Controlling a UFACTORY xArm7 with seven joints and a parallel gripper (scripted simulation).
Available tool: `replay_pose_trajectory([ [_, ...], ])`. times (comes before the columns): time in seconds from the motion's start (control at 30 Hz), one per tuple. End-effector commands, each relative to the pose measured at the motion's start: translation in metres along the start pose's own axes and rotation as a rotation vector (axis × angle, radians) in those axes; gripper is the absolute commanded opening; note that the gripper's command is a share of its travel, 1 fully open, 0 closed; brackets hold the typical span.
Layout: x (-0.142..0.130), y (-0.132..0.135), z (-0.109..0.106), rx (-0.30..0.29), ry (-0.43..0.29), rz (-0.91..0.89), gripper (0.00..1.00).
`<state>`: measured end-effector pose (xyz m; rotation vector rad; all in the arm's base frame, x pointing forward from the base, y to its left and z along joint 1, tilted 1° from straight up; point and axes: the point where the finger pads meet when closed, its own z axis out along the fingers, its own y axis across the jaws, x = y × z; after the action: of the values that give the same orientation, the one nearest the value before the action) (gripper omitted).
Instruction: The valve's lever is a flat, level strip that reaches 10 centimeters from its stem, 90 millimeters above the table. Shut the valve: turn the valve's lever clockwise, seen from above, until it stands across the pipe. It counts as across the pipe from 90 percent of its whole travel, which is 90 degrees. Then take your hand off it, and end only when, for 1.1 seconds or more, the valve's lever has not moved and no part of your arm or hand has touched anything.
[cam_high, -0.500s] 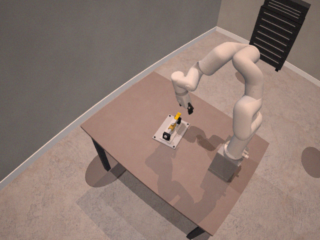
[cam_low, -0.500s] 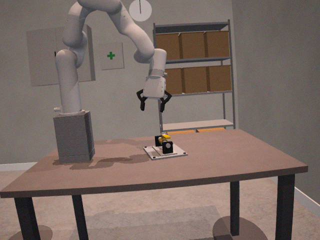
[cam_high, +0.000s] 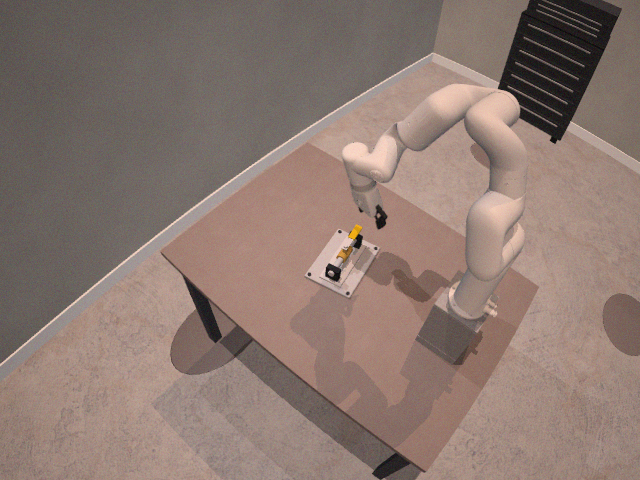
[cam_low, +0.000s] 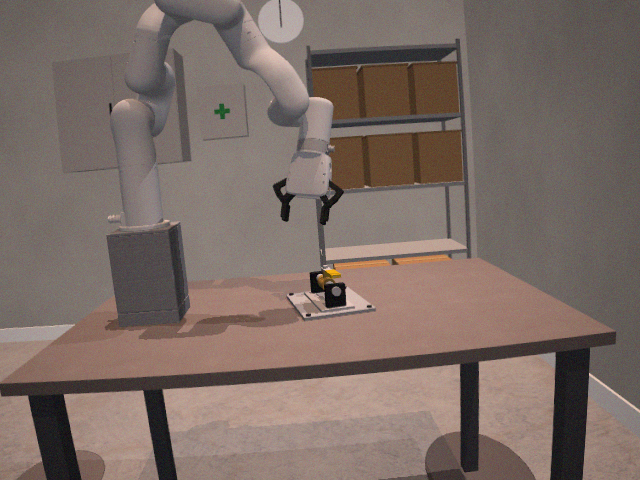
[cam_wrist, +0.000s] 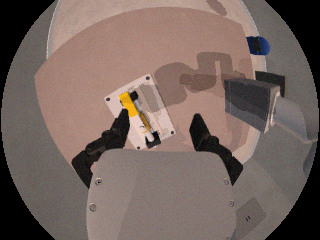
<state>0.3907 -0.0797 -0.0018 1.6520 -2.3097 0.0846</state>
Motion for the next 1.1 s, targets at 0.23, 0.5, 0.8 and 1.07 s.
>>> replay_pose_trajectory([
  [0.23,-0.005,-0.026,0.014,0.054,-0.086,-0.174,1.00],
  [0.5,-0.008,-0.068,0.035,0.197,-0.209,-0.450,1.00],
  [0.8,-0.008,-0.068,0.035,0.197,-0.209,-0.450,1.00],
  [1.07,-0.008,-0.068,0.035,0.197,-0.209,-0.450,0.00],
])
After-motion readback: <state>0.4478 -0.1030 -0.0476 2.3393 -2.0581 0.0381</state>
